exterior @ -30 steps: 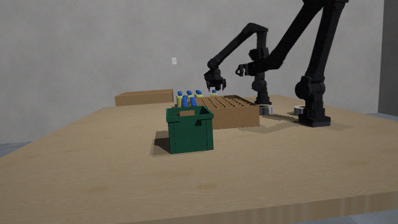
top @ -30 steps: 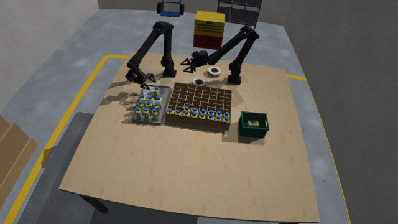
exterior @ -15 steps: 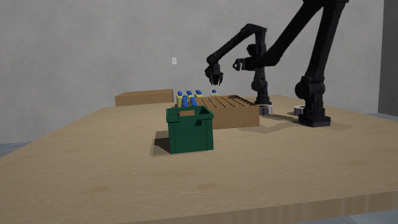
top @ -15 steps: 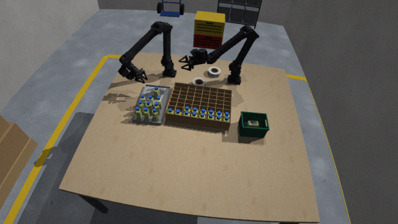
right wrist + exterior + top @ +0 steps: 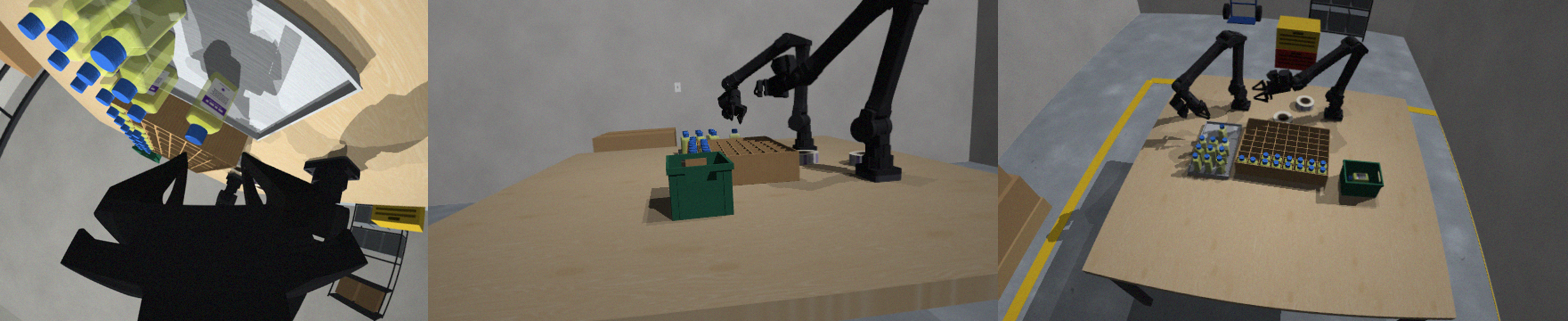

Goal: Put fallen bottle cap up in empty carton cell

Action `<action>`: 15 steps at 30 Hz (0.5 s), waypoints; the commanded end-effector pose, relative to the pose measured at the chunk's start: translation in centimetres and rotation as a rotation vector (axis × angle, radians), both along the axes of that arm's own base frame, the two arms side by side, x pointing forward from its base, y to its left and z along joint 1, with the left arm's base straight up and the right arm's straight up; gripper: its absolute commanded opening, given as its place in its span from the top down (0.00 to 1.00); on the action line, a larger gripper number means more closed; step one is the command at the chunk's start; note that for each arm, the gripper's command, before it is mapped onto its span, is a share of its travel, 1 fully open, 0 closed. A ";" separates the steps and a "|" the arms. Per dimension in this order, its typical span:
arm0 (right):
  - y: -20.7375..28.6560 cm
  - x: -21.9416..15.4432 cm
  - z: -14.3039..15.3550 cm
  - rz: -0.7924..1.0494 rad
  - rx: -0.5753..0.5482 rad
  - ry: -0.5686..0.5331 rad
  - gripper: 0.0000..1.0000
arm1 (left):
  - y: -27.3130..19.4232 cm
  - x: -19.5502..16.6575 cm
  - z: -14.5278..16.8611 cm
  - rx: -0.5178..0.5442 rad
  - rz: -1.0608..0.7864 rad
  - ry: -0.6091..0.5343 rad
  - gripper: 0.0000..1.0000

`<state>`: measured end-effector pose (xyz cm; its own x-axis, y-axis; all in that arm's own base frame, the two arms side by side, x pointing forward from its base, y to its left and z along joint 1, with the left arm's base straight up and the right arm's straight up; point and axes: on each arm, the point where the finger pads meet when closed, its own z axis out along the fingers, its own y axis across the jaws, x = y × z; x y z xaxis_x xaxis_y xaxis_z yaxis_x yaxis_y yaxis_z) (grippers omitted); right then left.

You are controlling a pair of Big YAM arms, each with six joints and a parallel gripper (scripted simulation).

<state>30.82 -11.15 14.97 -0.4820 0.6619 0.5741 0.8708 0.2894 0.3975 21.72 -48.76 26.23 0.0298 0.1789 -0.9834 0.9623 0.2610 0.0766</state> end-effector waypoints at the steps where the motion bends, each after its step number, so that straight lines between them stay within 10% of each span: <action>1: 0.2 1.1 1.3 0.240 -0.084 -0.250 0.49 | -2.1 3.0 4.0 0.009 -0.028 -0.041 0.00; 15: 2.0 0.9 0.5 0.622 -0.175 -0.530 0.49 | -3.2 5.4 5.1 0.110 -0.131 -0.034 0.00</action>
